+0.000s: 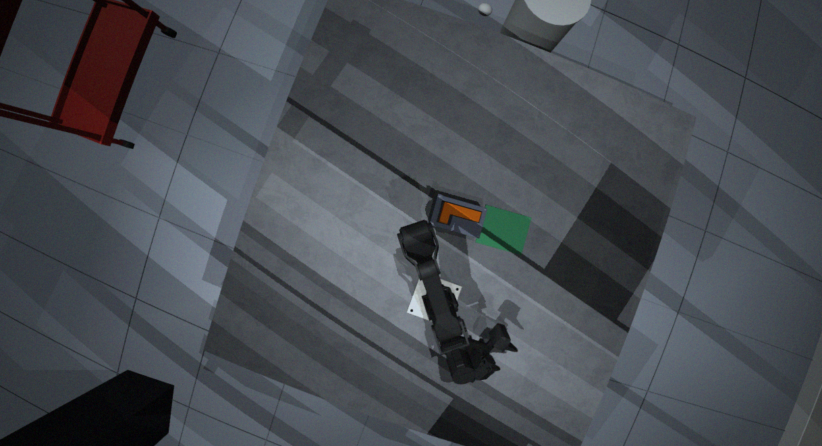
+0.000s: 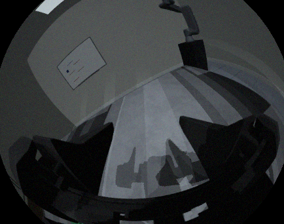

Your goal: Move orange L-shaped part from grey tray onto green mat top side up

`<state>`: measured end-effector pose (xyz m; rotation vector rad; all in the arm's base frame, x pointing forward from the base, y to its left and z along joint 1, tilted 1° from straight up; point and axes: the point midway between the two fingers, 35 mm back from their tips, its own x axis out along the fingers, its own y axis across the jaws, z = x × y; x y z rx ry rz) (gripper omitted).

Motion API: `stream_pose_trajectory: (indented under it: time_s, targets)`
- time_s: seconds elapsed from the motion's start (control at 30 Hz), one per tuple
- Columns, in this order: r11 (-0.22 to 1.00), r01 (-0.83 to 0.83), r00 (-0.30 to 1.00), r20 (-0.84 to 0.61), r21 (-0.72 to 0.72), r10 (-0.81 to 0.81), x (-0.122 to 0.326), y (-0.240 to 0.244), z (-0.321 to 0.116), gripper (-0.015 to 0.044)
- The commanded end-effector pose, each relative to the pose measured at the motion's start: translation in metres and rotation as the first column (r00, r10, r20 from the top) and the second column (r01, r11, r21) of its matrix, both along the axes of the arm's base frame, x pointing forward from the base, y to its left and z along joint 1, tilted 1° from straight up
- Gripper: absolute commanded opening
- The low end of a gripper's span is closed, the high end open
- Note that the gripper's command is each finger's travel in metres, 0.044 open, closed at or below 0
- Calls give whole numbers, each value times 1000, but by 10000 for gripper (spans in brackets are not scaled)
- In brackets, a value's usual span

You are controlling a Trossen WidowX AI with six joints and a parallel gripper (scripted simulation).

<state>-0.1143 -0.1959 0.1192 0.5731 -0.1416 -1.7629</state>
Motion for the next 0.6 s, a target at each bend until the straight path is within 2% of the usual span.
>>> stream_pose_trajectory:
  time_s: [0.0, 0.23, 0.57]
  targets:
    - [1000, -6, 1000, 3, 2, 6, 1, -1, 0, 374]
    - [977, -196, 979, 77, 83, 190, 41, -27, 8, 190]
    - [804, -534, 845, 192, 260, 499, 134, -50, 18, 180]
